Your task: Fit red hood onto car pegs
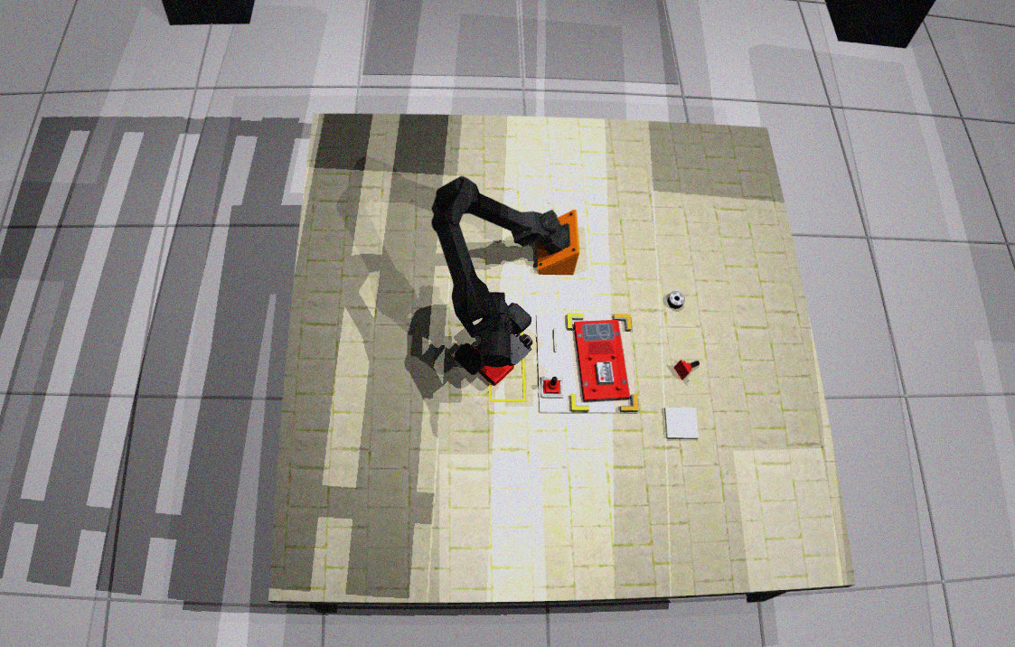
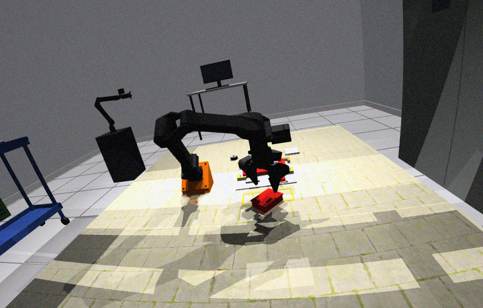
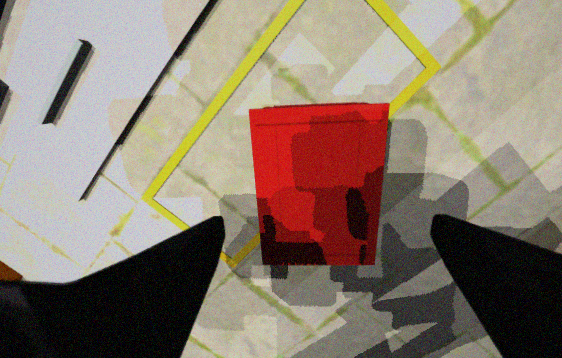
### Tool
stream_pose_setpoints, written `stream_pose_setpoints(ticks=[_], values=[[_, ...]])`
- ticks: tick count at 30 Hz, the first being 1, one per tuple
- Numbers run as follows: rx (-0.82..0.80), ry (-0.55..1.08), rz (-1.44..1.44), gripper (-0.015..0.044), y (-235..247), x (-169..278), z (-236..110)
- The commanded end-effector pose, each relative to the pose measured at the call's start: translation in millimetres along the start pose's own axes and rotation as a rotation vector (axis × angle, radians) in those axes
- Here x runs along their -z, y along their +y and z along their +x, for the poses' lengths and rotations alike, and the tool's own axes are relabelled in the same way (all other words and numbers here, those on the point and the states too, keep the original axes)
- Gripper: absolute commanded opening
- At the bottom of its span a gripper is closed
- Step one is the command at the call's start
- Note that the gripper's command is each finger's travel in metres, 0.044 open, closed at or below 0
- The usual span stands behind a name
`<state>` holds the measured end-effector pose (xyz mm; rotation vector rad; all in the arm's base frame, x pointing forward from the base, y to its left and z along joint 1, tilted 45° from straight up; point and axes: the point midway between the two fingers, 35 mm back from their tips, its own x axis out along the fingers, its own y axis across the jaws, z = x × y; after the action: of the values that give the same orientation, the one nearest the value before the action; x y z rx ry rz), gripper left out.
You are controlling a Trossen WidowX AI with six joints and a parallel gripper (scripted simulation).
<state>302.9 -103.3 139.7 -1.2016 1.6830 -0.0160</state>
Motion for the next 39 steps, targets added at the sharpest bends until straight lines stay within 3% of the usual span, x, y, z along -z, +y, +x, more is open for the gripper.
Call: stream_pose_setpoints(ticks=[1, 39], values=[[0.000, 0.004, -0.007, 0.0440, 1, 0, 5], [0.002, 0.006, -0.007, 0.0440, 1, 1, 33]])
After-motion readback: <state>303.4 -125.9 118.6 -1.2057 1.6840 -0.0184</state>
